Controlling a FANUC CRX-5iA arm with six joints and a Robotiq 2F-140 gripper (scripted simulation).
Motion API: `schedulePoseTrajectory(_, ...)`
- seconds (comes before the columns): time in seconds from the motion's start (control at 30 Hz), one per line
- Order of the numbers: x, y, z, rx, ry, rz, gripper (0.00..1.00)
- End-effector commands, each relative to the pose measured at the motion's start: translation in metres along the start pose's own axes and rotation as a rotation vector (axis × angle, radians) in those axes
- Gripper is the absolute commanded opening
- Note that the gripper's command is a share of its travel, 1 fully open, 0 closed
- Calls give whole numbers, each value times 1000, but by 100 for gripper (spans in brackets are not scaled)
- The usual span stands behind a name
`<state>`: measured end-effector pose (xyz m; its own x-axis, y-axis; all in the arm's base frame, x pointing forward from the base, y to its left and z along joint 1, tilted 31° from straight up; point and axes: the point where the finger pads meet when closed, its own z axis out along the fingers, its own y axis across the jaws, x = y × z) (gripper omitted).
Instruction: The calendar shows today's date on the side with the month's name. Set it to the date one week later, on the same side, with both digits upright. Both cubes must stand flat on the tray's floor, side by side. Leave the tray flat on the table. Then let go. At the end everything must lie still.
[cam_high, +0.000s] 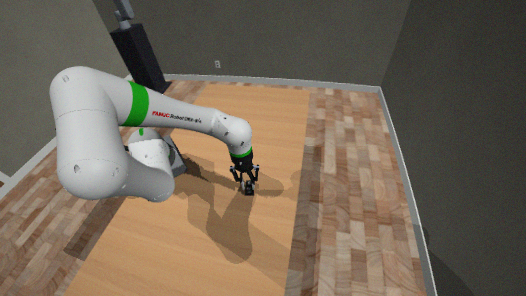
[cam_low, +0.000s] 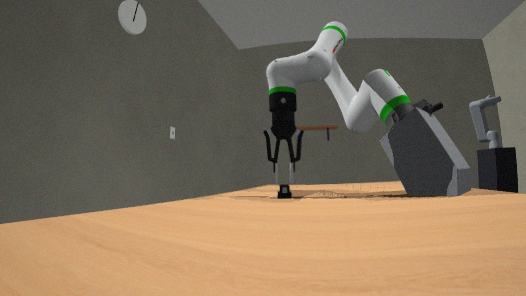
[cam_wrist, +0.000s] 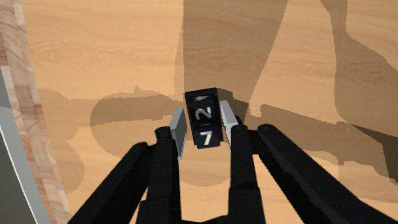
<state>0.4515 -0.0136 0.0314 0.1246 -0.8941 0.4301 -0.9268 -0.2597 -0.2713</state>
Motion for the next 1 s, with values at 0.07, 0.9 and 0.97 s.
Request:
schedulePoseTrajectory(0.07, 0, 0, 8, 1, 0, 0, 28)
schedulePoseTrajectory(0.9, 0, 0, 25, 0, 0, 0, 28)
schedulePoseTrajectory(0.97, 0, 0, 25, 0, 0, 0, 28)
